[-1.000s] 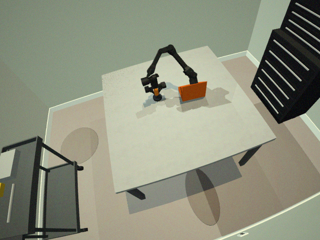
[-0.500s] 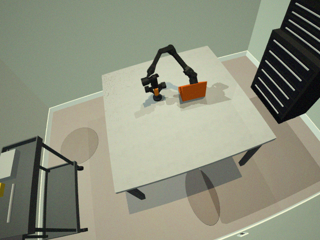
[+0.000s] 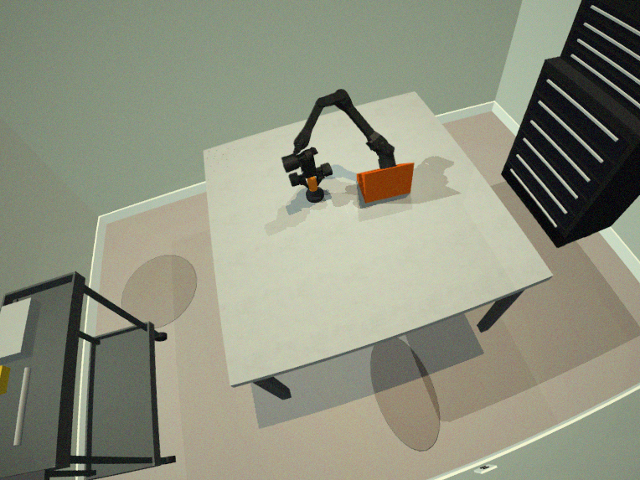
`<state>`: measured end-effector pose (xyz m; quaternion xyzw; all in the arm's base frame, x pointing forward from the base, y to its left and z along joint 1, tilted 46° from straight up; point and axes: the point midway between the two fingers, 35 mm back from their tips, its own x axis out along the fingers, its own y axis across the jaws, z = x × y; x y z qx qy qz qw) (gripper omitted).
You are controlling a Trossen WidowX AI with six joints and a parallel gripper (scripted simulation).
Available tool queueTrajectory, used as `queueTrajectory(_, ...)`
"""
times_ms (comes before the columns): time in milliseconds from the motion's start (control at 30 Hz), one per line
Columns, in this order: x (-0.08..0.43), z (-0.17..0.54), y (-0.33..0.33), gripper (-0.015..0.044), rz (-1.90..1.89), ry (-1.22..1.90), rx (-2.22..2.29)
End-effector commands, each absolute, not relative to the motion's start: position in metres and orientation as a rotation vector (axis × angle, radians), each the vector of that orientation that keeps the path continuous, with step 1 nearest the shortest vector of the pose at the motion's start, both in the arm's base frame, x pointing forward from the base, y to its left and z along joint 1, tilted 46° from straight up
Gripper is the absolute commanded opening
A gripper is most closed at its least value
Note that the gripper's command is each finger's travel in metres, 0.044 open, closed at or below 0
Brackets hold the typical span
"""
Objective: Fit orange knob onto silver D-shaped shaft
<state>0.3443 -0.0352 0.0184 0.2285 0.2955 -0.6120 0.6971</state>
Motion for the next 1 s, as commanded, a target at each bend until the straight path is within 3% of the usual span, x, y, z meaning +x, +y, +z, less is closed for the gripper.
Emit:
queueTrajectory(0,0.3426,0.0159,-0.0328,0.0000,-1.367,0.663,0.522)
queueTrajectory(967,0.3438,0.0087,-0.0415,0.0000,-1.369,0.659,0.526)
